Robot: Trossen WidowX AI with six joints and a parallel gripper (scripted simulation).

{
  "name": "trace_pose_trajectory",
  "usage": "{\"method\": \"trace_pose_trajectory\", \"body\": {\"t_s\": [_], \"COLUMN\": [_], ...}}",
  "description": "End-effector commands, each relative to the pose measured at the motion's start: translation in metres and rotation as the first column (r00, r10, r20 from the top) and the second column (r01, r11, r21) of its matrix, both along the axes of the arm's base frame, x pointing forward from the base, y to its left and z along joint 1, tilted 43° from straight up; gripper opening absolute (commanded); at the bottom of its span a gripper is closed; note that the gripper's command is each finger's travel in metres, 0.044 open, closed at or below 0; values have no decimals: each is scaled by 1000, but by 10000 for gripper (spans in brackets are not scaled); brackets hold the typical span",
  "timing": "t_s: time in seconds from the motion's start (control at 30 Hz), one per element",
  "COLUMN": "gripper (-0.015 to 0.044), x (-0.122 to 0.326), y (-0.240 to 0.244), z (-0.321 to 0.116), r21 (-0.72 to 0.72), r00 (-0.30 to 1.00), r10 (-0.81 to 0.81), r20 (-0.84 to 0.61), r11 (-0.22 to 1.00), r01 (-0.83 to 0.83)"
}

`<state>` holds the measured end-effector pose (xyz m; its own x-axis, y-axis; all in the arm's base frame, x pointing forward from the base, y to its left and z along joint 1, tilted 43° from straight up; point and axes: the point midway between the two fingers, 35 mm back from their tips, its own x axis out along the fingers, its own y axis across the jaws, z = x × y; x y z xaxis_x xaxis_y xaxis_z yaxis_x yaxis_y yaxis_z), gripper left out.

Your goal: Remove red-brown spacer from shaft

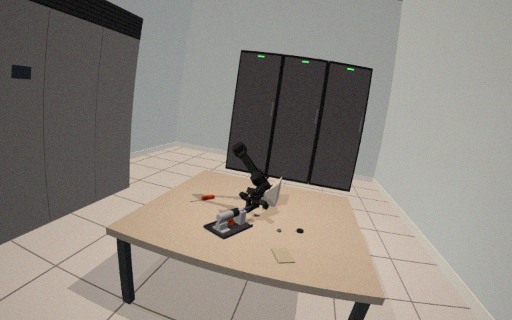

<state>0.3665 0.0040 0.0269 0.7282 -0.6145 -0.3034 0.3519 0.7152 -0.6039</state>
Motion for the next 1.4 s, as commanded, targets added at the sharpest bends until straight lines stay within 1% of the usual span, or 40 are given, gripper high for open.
{"method": "trace_pose_trajectory", "body": {"t_s": [0.0,1.37], "gripper": [0,0], "x": [3,14], "y": [0,-2], "z": [1,6], "r21": [-2,-2], "r00": [1000,1000], "r10": [2,2], "r20": [1,2], "r11": [1000,1000], "r01": [-2,-2]}}
